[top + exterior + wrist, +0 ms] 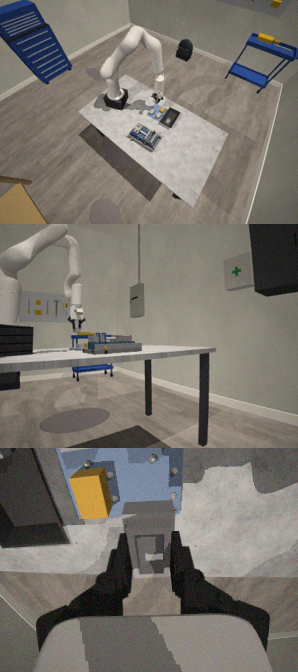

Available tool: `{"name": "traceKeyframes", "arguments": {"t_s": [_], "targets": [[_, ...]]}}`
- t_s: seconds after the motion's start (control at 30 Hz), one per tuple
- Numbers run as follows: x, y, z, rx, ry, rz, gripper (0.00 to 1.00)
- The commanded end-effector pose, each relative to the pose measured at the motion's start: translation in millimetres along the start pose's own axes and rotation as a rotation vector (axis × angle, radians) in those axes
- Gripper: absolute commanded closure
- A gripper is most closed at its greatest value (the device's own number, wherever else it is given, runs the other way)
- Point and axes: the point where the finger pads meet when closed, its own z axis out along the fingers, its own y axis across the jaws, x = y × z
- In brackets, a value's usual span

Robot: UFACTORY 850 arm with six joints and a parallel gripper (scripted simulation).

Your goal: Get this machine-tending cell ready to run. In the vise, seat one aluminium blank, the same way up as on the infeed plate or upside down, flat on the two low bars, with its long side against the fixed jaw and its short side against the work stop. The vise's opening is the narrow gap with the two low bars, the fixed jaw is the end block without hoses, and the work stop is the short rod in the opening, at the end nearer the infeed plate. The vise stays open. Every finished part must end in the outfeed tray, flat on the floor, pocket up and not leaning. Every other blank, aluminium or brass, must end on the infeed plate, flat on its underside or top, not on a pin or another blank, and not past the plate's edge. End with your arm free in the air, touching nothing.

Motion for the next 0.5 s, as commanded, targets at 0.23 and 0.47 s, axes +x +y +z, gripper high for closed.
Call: {"name": "traceKeyframes", "arguments": {"t_s": [0.23, 0.47], "targets": [[-9, -81, 0.8, 0.003, 0.001, 0.001, 1.0], [-10, -143, 0.5, 0.003, 0.001, 0.001, 1.0]]}}
